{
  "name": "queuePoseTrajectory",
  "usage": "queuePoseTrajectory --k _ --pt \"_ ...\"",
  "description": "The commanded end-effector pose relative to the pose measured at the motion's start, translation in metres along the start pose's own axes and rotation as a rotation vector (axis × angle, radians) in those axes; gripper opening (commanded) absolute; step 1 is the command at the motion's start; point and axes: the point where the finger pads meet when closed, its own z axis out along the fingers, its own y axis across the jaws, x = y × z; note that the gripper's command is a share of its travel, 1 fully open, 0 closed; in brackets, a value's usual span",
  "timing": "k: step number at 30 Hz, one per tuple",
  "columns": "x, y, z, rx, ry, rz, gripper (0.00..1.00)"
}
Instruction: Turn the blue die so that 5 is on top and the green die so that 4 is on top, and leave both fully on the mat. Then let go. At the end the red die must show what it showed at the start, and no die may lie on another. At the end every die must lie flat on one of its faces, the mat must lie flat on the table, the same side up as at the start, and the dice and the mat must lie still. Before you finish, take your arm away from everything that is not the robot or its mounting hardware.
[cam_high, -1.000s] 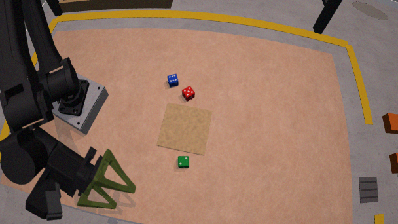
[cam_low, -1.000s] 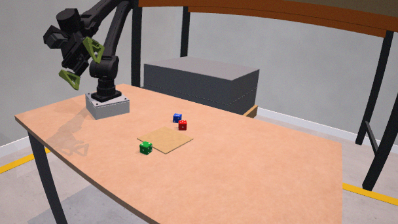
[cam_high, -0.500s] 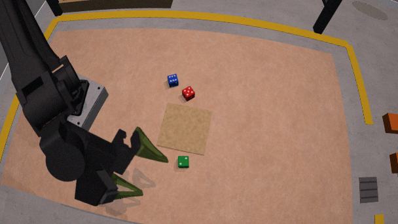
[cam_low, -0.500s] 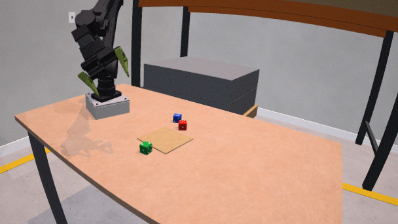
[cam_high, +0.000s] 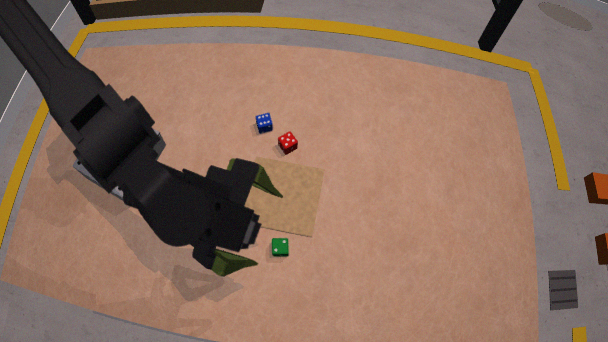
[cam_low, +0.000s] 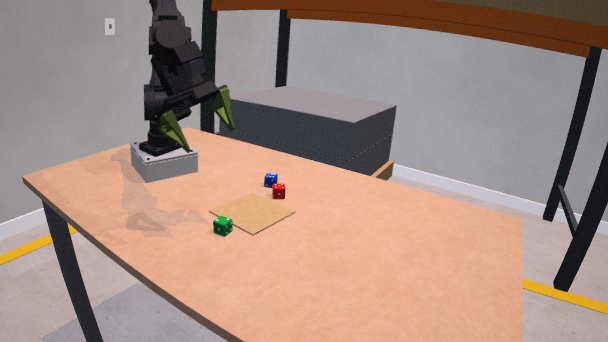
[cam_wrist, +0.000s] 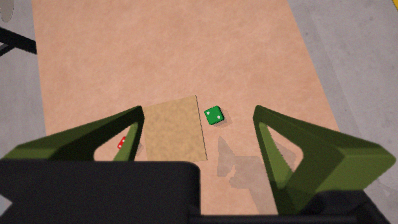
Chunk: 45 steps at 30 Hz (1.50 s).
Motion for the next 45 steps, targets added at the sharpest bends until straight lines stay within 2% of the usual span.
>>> queuePoseTrajectory --k 1,12,15,16,18,24,30,32,34,39,41,42,45 --pt "-0.026 0.022 0.002 -0.027 0.023 -0.191 1.0" --pt "-0.002 0.072 0.022 -0.092 0.165 -0.535 1.0" --pt "0.0 0.076 0.023 -0.098 0.176 -0.563 1.0" --pt "0.006 0.088 0.026 -0.118 0.208 -0.649 1.0" --pt "0.009 0.092 0.027 -0.125 0.219 -0.681 1.0" --pt "0.027 0.12 0.033 -0.182 0.296 -0.904 1.0" --pt "0.044 0.144 0.034 -0.238 0.359 -1.104 1.0" --pt "0.044 0.144 0.034 -0.238 0.359 -1.104 1.0" --pt "0.054 0.157 0.034 -0.271 0.391 -1.216 1.0" --pt "0.066 0.171 0.033 -0.312 0.428 -1.348 1.0" --pt "0.074 0.181 0.032 -0.344 0.453 -1.445 1.0" --pt "0.074 0.181 0.032 -0.345 0.454 -1.447 1.0" --pt "0.086 0.194 0.03 -0.39 0.487 -1.58 1.0"
